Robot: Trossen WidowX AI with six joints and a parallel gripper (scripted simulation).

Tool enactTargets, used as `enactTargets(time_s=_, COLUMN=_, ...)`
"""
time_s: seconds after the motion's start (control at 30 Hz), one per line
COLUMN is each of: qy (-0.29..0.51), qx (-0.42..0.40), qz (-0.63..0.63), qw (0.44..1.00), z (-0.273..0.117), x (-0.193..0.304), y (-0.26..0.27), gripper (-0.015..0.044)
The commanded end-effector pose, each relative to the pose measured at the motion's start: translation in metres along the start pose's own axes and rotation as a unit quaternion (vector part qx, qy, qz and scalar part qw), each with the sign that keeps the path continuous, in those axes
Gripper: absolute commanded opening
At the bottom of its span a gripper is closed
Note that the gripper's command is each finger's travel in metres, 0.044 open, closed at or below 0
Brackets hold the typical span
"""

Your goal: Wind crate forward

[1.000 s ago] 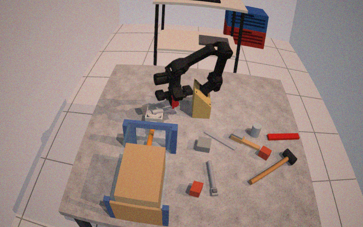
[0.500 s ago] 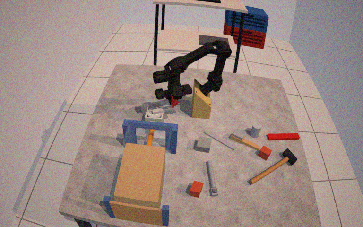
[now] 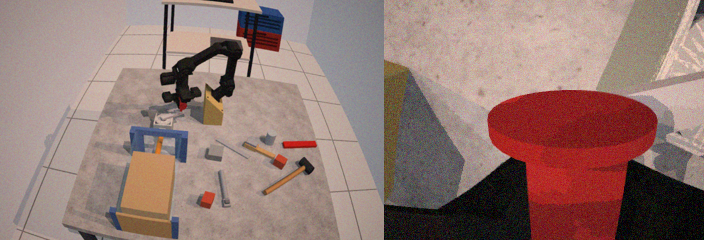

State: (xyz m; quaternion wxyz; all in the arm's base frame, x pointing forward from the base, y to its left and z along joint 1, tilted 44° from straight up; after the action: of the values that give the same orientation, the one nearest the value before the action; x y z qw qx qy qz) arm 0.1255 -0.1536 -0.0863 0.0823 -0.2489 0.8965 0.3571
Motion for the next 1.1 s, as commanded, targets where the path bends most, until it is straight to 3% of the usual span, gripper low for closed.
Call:
enactTargets(time_s=0.0, qy=0.012, qx=0.002, qz=0.0, qw=1.0, z=0.002, x=0.012, y=-0.004, gripper=0.0)
enactTargets(time_s=1.07, qy=0.013, qx=0.003, qz=0.001, qw=1.0, z=0.0, x=0.054, y=-0.028, gripper=0.0)
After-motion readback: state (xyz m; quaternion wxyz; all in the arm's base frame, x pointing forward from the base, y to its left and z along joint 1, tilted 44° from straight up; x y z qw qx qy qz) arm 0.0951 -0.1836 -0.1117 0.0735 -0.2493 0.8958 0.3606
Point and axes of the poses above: the point midway between the two fingers, 35 mm back from their tips, its own z axis out along the fingers, its own y axis across the jaws, x = y × z, the point moved 2 cm from there along -z, back along the fingers, and after that the axes turned 5 degrees about -z, right-handed, at the moved point
